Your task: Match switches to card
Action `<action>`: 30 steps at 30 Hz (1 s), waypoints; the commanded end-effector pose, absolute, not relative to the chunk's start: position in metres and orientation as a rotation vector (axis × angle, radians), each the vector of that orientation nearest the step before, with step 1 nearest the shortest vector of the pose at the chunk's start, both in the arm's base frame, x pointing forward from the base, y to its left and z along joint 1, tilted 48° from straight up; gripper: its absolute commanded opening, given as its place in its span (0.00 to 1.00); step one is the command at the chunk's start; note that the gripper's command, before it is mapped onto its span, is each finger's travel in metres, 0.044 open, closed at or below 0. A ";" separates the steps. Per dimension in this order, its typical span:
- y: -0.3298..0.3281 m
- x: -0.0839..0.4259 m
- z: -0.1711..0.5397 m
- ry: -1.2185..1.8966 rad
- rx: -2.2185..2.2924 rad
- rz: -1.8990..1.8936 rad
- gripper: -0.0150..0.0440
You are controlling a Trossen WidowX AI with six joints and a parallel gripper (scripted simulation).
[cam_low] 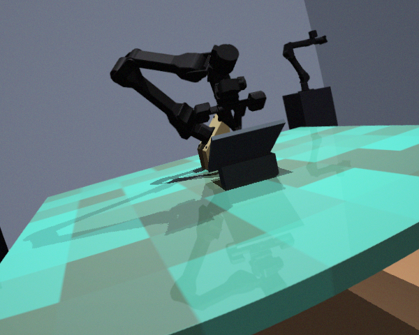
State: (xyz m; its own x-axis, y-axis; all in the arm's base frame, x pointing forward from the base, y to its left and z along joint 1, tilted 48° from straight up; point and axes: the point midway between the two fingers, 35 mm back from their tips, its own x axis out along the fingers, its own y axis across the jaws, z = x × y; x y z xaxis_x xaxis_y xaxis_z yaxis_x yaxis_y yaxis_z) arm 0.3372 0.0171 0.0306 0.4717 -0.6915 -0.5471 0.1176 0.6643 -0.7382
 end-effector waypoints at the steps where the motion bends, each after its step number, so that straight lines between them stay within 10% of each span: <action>1: 0.017 0.337 0.029 0.964 -0.691 -0.541 0.25; 30: 0.091 0.282 0.007 0.992 -0.680 -0.547 0.25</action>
